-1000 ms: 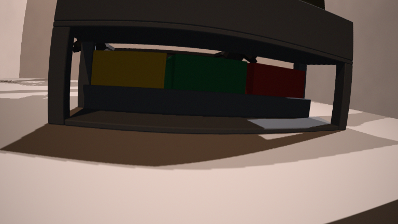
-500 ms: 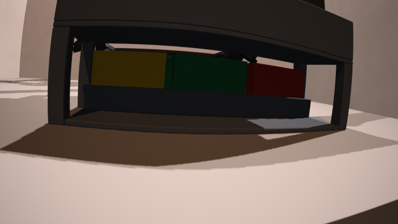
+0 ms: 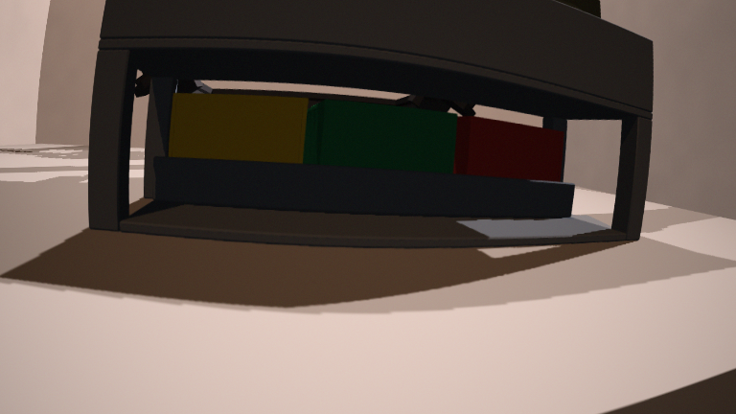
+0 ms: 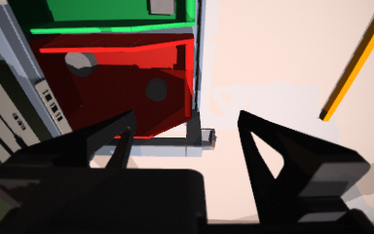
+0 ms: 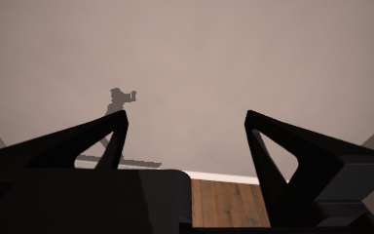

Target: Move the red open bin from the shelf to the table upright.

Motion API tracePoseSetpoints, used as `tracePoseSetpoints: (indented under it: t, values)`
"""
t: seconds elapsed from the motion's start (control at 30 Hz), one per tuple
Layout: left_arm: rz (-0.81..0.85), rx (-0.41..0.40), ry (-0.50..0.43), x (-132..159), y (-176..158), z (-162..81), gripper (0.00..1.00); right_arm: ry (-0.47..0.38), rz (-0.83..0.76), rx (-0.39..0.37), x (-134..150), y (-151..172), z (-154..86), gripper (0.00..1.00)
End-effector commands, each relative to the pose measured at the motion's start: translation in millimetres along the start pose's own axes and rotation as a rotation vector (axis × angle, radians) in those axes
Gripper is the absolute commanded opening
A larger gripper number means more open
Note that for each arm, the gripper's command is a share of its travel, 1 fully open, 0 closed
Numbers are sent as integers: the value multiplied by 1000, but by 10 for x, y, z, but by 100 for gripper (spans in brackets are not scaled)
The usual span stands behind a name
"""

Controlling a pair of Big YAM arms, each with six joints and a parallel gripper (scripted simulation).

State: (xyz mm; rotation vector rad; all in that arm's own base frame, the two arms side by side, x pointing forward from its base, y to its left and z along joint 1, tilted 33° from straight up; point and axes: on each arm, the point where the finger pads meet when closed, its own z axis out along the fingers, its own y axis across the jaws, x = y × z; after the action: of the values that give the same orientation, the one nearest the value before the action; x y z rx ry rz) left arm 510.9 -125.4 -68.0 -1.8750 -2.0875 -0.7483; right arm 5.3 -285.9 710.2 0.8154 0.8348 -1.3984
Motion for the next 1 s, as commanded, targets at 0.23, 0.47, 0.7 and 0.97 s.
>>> tracePoseSetpoints:
  t: [0.23, 0.47, 0.7, 0.97]
  values:
    - [1, 1, 2, 17, 40, 269, 90, -48, 0, 11, -172, -44, -85, 100]
    - [-3, -4, -1, 10, 75, 359, 90, -48, 0, 11, -172, -44, -85, 100]
    - [0, -1, 2, 18, 48, 502, 90, -48, 0, 11, -172, -44, -85, 100]
    - [-15, -21, -9, 37, 150, 484, 90, -48, 0, 11, -172, -44, -85, 100]
